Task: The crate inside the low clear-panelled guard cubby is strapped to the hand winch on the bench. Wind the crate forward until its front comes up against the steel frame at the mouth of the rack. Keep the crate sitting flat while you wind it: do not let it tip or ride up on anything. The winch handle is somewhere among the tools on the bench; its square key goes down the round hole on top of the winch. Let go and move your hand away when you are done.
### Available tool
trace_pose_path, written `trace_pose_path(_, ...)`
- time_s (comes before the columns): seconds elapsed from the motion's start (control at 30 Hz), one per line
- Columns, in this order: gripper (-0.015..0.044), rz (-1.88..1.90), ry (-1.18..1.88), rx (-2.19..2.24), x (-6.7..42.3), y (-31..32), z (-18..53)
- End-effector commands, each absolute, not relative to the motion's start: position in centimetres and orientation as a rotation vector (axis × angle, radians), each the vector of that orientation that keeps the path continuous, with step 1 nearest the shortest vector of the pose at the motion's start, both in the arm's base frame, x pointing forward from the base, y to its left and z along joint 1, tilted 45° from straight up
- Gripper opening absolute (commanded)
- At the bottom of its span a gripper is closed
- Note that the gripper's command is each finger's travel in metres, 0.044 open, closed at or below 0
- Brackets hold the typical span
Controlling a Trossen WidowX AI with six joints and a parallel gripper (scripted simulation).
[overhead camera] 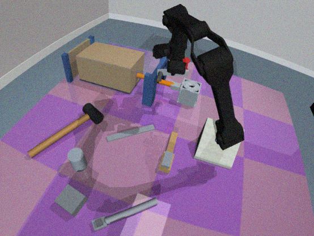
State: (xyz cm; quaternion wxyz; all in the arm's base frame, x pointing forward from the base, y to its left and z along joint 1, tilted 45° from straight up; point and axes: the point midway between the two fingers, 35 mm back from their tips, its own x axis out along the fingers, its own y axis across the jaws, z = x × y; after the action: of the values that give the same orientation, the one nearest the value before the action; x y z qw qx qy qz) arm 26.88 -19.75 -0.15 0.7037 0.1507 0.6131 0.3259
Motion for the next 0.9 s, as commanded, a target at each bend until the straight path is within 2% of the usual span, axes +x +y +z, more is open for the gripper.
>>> trace_pose_path(0.0,0.0000,0.599,1.441,0.484,24.8,-22.0,-2.4)
trace_pose_path(0.4,0.0000,0.276,1.605,0.911,18.1,-25.6,-8.6)
trace_pose_path(0.87,0.0000,0.242,1.633,0.850,18.0,-25.2,-8.6)
